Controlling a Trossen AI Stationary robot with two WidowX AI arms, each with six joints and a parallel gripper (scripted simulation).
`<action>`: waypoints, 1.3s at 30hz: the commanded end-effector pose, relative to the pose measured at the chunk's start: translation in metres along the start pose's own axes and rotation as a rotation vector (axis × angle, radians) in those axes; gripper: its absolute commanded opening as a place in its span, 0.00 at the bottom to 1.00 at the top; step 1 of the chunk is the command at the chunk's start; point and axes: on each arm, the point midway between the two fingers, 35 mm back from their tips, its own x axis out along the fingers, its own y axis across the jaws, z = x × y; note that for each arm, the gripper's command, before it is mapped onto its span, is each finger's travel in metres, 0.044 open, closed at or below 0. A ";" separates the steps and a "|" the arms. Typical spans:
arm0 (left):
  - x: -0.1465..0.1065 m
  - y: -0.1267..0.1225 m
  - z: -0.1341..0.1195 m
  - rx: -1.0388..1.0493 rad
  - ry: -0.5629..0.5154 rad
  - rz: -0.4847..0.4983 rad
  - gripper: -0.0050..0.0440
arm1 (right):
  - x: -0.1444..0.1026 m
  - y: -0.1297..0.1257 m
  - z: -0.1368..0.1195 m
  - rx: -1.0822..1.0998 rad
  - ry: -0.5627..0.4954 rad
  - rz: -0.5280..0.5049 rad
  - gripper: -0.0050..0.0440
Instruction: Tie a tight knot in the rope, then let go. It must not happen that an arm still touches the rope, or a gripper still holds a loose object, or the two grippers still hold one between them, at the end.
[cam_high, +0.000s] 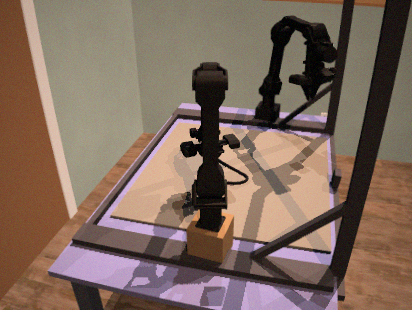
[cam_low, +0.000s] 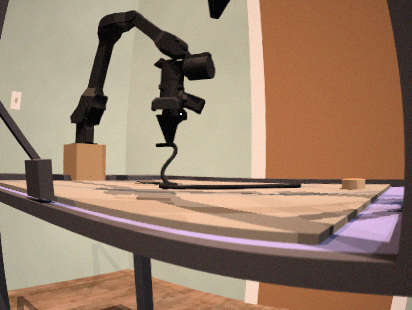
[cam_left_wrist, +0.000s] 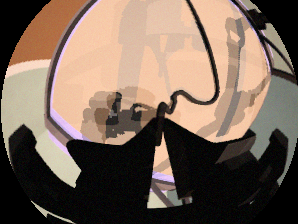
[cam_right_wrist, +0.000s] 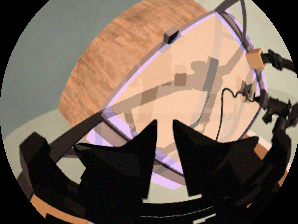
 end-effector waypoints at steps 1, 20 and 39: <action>-0.005 0.000 0.012 0.003 -0.019 -0.005 0.16 | -0.007 0.000 0.001 0.003 -0.022 -0.002 0.28; -0.006 0.010 0.049 0.003 -0.022 -0.004 0.16 | -0.007 0.000 0.001 0.003 -0.022 -0.002 0.28; -0.008 0.021 0.089 0.003 -0.024 -0.003 0.16 | -0.007 0.000 0.001 0.003 -0.022 -0.002 0.28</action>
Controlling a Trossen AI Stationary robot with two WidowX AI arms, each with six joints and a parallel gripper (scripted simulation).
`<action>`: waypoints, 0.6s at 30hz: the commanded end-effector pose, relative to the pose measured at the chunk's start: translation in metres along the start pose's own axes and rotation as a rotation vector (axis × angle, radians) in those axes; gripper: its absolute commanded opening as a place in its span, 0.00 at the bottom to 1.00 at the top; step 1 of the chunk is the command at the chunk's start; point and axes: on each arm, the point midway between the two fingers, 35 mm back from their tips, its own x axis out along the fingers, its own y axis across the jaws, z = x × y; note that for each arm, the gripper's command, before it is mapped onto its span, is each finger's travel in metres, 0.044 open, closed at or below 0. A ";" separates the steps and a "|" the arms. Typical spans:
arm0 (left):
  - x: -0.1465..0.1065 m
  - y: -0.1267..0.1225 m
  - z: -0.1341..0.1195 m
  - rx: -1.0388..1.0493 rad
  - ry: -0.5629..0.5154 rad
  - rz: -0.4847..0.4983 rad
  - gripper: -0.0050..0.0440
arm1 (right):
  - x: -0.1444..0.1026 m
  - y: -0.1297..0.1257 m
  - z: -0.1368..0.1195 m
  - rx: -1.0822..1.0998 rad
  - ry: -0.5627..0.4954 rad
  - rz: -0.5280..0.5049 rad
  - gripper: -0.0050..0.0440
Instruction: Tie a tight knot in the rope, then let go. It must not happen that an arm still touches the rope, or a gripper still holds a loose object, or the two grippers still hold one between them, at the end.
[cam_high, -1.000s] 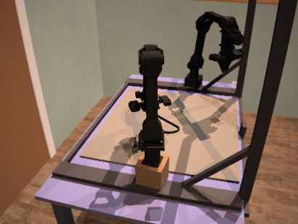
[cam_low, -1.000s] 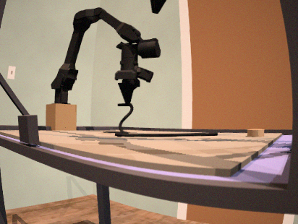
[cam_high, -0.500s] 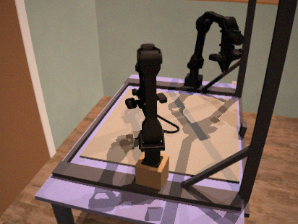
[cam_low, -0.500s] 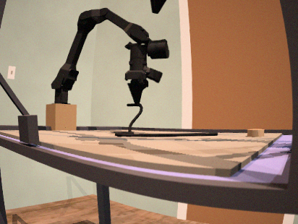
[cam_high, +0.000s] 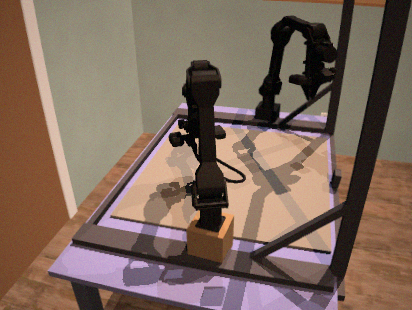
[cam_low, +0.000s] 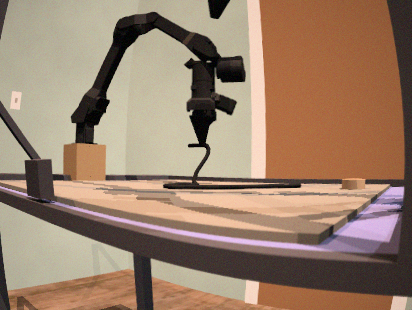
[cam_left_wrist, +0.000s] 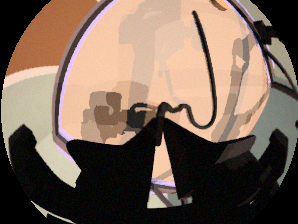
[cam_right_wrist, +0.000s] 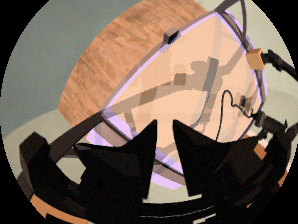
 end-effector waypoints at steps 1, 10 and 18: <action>-0.007 0.002 0.014 0.001 -0.023 -0.003 0.16 | -0.007 0.000 0.001 0.003 -0.022 -0.002 0.28; -0.007 0.006 0.026 0.001 -0.024 -0.003 0.16 | -0.007 0.000 0.001 0.003 -0.022 -0.002 0.28; 0.007 -0.010 0.028 0.014 -0.131 -0.069 0.16 | -0.007 0.000 0.001 0.003 -0.022 -0.002 0.28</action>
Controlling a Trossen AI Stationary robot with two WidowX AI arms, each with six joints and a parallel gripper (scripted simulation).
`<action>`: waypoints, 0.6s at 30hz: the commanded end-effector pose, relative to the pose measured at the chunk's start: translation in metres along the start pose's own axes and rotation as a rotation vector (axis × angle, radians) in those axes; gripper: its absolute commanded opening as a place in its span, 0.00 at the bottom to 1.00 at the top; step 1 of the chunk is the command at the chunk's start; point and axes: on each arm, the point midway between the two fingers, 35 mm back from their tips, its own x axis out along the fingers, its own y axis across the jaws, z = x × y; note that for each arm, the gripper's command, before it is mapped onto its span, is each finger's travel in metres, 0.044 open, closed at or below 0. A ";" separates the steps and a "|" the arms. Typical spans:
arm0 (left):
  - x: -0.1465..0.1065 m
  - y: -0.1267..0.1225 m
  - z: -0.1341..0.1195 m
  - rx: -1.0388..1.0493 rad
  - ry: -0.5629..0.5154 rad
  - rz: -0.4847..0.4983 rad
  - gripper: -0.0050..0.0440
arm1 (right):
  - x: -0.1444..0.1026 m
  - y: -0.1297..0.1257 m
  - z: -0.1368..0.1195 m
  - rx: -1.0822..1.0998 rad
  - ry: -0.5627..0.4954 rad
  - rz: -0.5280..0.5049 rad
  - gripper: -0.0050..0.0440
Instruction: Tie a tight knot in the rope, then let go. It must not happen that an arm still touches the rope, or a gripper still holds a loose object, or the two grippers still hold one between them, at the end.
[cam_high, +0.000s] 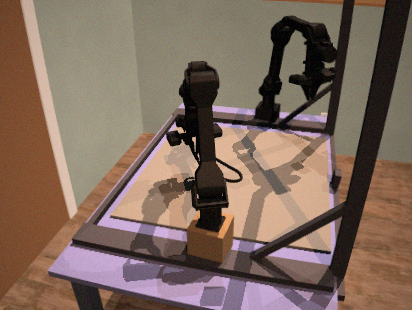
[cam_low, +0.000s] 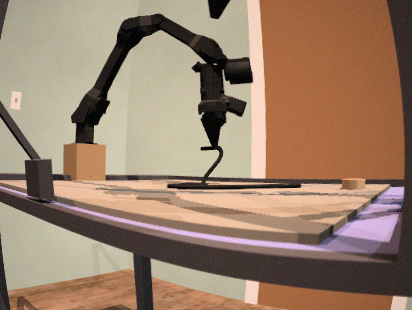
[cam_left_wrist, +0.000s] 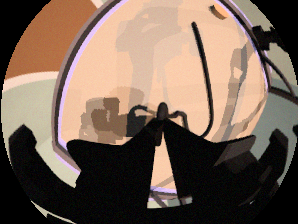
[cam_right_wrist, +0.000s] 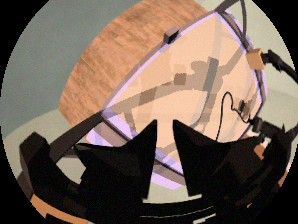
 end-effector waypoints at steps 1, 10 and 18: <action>0.006 -0.014 -0.007 0.017 -0.079 -0.061 0.16 | -0.007 0.000 0.001 0.003 -0.022 -0.002 0.28; 0.012 -0.026 -0.001 0.031 -0.189 -0.119 0.16 | -0.007 0.000 0.001 0.003 -0.022 -0.002 0.28; 0.032 -0.042 -0.007 0.045 -0.278 -0.187 0.16 | -0.007 0.000 0.001 0.003 -0.022 -0.002 0.28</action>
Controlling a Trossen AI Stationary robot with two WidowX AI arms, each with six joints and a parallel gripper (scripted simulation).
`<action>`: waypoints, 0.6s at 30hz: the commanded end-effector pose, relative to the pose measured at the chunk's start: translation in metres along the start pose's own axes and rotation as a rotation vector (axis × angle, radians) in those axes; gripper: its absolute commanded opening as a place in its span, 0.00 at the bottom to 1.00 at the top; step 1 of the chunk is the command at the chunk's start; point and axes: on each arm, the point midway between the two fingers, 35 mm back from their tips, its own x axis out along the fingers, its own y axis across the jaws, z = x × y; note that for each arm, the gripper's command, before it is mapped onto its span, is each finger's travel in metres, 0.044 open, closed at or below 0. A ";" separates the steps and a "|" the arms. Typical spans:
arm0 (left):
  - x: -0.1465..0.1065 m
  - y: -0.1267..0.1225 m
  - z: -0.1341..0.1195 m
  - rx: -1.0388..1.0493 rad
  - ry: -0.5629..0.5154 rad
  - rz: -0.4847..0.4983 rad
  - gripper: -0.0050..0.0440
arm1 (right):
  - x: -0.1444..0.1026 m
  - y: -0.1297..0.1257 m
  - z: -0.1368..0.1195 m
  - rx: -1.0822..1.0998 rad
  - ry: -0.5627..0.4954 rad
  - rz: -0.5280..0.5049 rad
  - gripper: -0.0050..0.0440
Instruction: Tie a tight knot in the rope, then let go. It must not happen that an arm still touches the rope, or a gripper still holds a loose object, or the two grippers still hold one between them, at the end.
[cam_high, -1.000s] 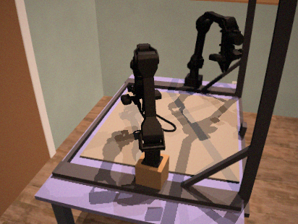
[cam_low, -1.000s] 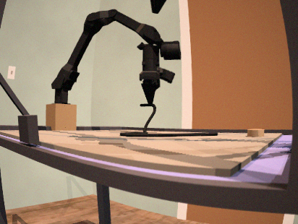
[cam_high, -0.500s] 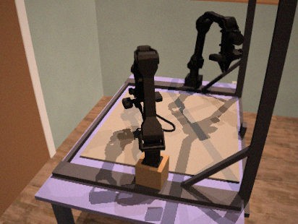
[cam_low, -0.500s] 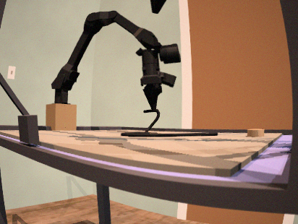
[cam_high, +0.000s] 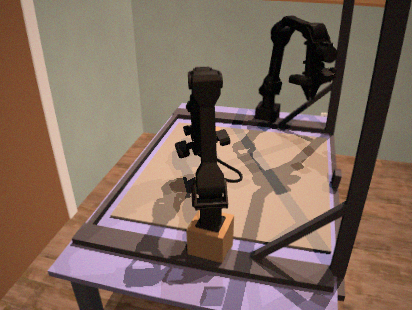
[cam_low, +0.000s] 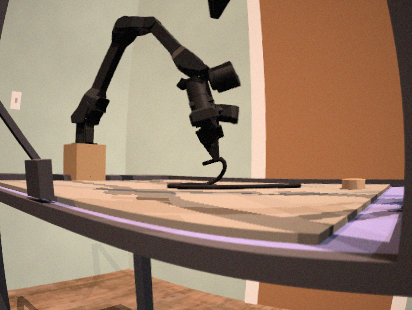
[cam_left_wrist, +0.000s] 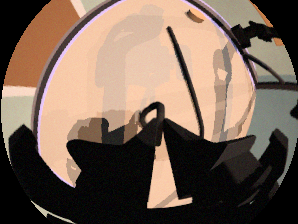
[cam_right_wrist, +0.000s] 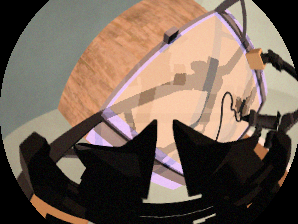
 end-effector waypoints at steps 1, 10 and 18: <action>0.004 -0.013 -0.005 0.012 -0.076 -0.055 0.16 | -0.007 0.000 0.001 0.003 -0.022 -0.002 0.28; 0.010 -0.024 0.001 0.029 -0.192 -0.115 0.16 | -0.007 0.000 0.001 0.003 -0.022 -0.002 0.28; 0.011 -0.025 0.001 0.029 -0.194 -0.117 0.16 | -0.007 0.000 0.001 0.003 -0.022 -0.002 0.28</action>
